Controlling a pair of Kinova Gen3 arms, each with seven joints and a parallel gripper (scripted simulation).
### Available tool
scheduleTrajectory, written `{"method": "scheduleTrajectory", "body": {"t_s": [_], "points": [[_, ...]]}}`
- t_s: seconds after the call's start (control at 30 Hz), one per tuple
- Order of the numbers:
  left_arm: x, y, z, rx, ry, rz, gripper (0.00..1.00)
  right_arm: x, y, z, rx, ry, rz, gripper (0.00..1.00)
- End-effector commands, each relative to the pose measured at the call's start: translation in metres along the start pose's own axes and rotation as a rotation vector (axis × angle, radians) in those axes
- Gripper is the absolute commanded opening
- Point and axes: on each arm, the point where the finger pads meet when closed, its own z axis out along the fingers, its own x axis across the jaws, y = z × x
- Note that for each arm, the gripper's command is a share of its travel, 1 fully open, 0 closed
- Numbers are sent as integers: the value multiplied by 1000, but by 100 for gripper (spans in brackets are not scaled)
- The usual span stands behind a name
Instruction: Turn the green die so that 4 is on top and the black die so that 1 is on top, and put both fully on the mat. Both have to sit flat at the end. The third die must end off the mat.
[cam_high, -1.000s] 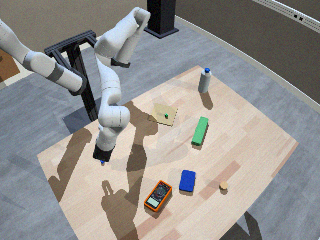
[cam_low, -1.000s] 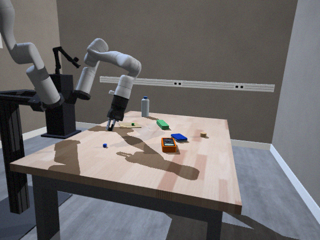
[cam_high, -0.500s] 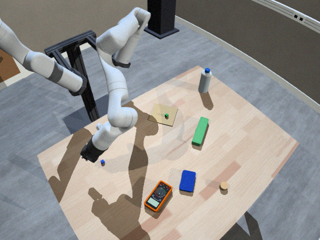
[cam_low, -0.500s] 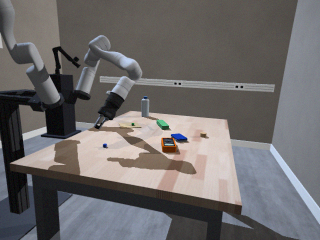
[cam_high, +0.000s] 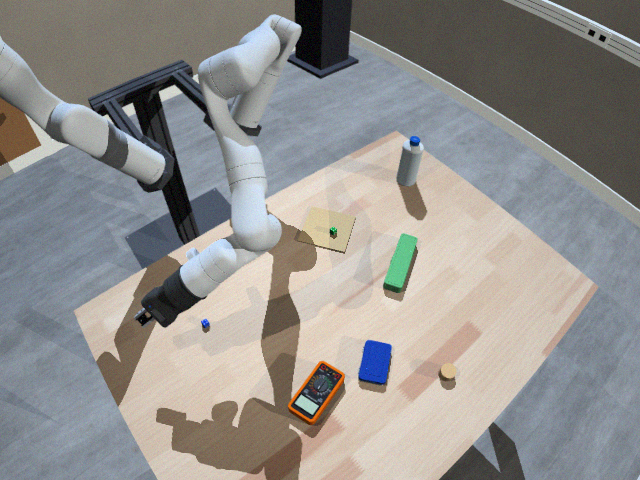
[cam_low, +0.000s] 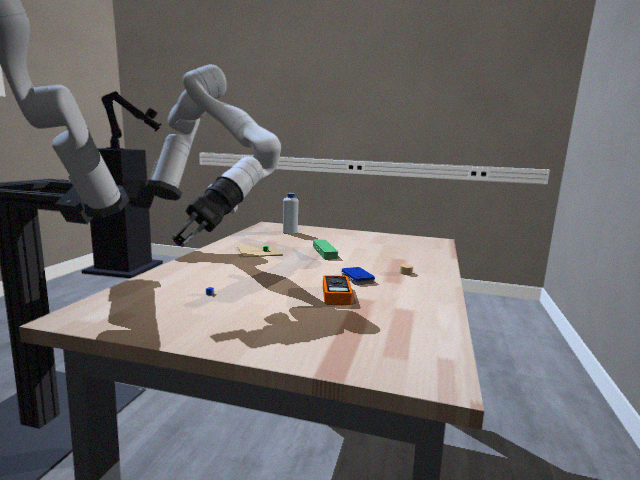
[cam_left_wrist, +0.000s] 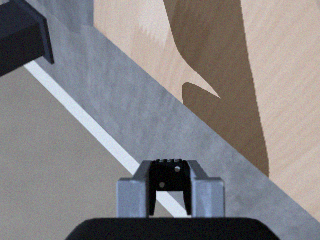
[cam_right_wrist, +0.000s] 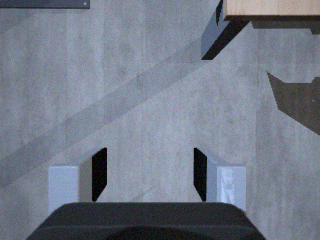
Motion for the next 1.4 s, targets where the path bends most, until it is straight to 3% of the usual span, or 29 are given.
{"method": "scheduleTrajectory", "body": {"t_s": [0.0, 0.23, 0.5, 0.57, 0.63, 0.8, 0.97, 1.07, 1.13, 1.37], "points": [[-6, 11, 2, -73, -23, 28, 34, 0, 0, -1, -2, 0, 0, 100], [-11, 45, -2, -275, -38, 88, 34, 0, 0, -1, -2, 0, 0, 100], [0, 73, -17, -485, 28, 140, 34, 0, 0, -1, -2, 0, 0, 100], [0, 73, -17, -485, 28, 140, 34, 0, 0, -1, -2, 0, 0, 100], [5, 77, -22, -530, 57, 149, 34, 0, 0, -1, -2, 0, 0, 100], [21, 82, -36, -624, 146, 168, 34, 0, 0, -1, -2, 0, 0, 100], [41, 79, -50, -689, 252, 179, 34, 0, 0, -1, -2, 0, 0, 100], [52, 73, -58, -714, 320, 183, 34, 0, 0, -1, -2, 0, 0, 100], [52, 73, -58, -714, 320, 183, 34, 0, 0, -1, -2, 0, 0, 100], [79, 50, -77, -732, 478, 188, 34, 0, 0, -1, -2, 0, 0, 100]]}}
